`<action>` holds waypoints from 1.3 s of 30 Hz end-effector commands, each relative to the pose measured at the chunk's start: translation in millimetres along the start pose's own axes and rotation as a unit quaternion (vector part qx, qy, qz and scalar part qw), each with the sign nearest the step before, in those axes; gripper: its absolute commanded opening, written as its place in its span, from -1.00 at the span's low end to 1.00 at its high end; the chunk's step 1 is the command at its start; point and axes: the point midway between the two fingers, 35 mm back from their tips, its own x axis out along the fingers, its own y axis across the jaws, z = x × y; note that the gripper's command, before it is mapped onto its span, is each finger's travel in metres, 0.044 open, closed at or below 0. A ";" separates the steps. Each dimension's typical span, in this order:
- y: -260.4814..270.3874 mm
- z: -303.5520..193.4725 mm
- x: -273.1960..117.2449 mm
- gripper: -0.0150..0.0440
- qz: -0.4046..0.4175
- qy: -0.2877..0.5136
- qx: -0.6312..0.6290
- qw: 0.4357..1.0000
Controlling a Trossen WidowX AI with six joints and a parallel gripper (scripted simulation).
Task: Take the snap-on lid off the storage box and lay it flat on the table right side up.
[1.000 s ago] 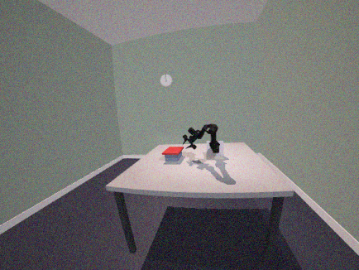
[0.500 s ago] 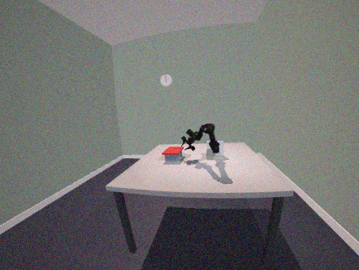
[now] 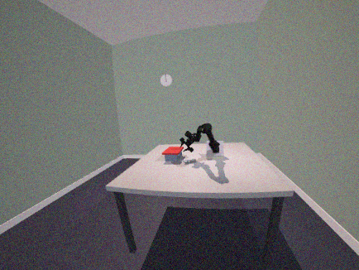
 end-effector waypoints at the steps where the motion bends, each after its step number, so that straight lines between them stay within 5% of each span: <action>1: 2.6 -1.1 6.7 0.31 0.003 0.001 -0.001 1.000; 10: 1.3 -2.1 17.3 0.31 0.005 0.002 0.000 1.000; 30: 1.3 -2.1 17.3 -0.15 0.005 0.002 0.000 1.000; 34: 1.3 -2.1 17.3 -0.49 0.005 0.002 0.000 1.000; 39: 2.5 -2.1 16.6 -0.49 0.006 0.002 -0.002 1.000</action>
